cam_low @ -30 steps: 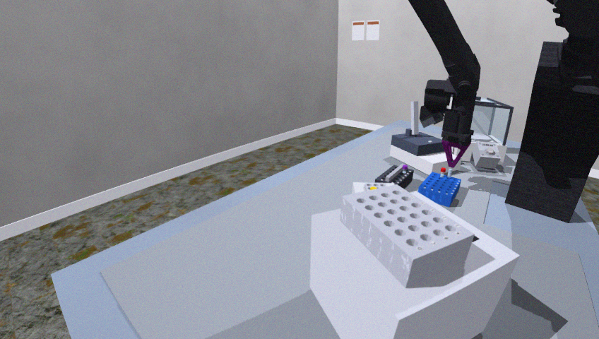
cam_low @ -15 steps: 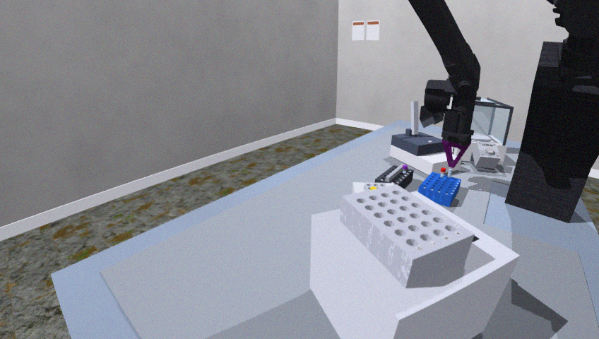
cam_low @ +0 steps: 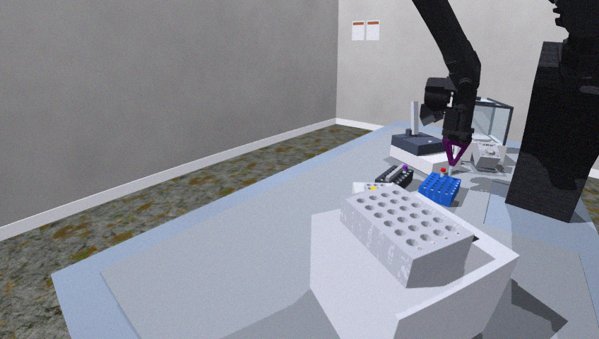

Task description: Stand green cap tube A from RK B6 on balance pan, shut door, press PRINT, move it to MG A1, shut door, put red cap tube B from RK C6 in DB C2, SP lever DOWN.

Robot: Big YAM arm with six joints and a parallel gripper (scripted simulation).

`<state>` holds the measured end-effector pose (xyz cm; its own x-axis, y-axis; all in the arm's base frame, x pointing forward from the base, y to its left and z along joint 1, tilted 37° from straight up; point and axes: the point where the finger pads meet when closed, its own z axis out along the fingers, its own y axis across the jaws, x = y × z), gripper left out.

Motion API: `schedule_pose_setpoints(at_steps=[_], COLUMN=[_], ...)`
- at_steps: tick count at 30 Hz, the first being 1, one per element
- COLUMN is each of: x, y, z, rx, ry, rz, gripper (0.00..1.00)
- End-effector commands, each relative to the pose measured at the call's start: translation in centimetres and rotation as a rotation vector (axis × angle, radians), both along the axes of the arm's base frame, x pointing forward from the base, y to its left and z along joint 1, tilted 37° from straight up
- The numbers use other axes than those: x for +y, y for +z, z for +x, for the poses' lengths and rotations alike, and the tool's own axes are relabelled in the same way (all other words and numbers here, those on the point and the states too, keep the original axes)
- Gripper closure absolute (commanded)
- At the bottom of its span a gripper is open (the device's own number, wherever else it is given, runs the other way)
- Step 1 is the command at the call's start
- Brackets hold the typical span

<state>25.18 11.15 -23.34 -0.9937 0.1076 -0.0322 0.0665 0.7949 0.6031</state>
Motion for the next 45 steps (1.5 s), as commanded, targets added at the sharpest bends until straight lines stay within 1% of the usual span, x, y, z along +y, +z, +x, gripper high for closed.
schedule_pose_setpoints(at_steps=[1, 4, 5, 6, 7, 13, 17, 18, 19, 21, 22, 28, 29, 45], x=[-0.7, -0.8, -0.9, -1.0, -1.1, -1.7, -2.0, -2.0, -2.0, -2.0, -1.3, -1.3, -1.7, -1.7], y=[1.0, 1.1, 0.8, 1.3, 1.5, 2.2, 2.7, 2.5, 1.9, 1.9, 1.9, 2.0, 2.3, 2.3], z=[-0.7, -0.5, -0.3, -0.3, -0.7, -0.4, -0.8, -0.8, -1.4, -1.4, -1.6, -1.4, -0.6, -0.6], rx=[0.01, 0.006, 0.008, 0.002, 0.009, 0.002, 0.006, 0.008, 0.03, 0.03, 0.028, 0.022, 0.005, 0.005], ry=[-0.005, -0.005, -0.005, -0.005, -0.004, -0.004, -0.004, -0.005, -0.005, -0.005, 0.024, 0.024, 0.003, 0.003], rz=[0.0, 0.001, 0.0, 0.0, 0.001, 0.001, 0.001, 0.001, 0.002, 0.002, 0.001, 0.0, 0.0, 0.0], gripper=[0.91, 0.91, 0.91, 0.91, 0.91, 0.91, 0.91, 0.91, 0.91, 0.91, 0.91, 0.91, 0.91, 0.91])
